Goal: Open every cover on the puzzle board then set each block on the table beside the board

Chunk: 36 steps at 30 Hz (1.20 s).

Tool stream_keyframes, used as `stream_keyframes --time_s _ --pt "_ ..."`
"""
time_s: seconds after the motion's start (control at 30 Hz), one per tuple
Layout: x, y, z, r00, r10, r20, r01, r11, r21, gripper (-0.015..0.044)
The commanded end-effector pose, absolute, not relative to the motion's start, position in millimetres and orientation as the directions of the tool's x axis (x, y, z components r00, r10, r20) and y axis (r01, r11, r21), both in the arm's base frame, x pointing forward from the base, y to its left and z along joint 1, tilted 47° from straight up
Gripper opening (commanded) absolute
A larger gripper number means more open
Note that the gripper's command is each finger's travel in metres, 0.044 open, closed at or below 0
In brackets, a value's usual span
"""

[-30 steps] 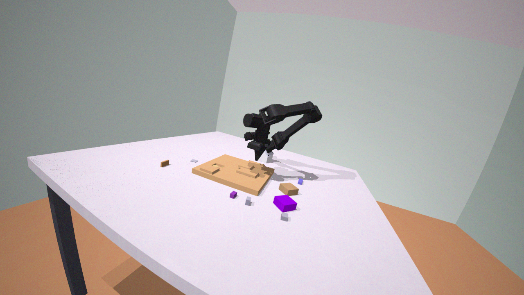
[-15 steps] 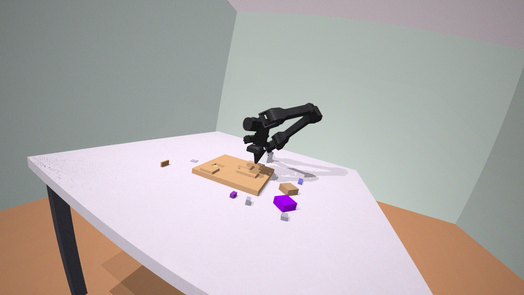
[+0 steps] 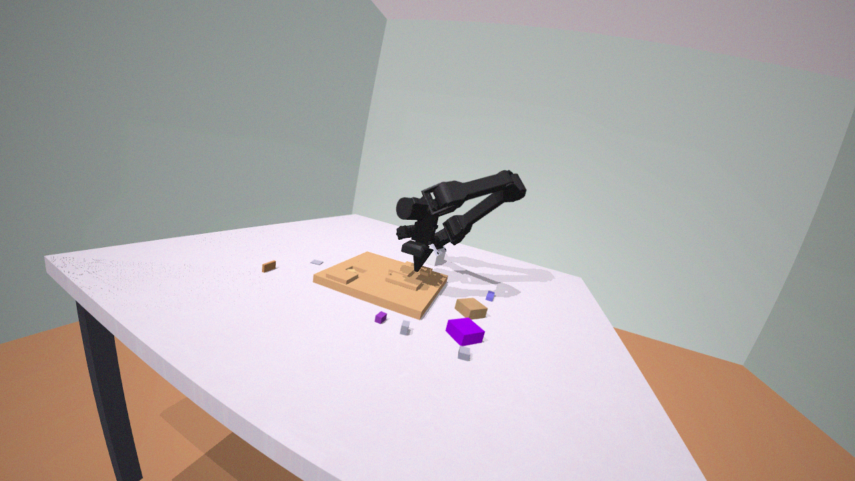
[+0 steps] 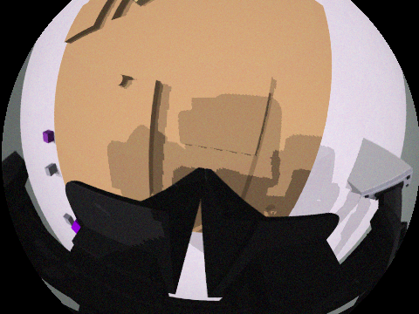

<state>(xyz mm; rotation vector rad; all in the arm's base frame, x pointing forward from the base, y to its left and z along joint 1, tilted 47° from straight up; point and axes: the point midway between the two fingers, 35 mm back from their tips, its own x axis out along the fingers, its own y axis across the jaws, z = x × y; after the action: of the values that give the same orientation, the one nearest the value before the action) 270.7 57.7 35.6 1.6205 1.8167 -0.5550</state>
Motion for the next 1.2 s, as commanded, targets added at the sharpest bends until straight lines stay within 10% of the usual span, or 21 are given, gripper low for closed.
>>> stream_keyframes --time_s 0.0,1.17 --pt "269 62 32 -0.043 0.720 -0.692 0.984 0.150 0.094 0.0000" --pt "274 57 11 -0.043 0.719 -0.693 0.984 0.149 0.094 0.0000"
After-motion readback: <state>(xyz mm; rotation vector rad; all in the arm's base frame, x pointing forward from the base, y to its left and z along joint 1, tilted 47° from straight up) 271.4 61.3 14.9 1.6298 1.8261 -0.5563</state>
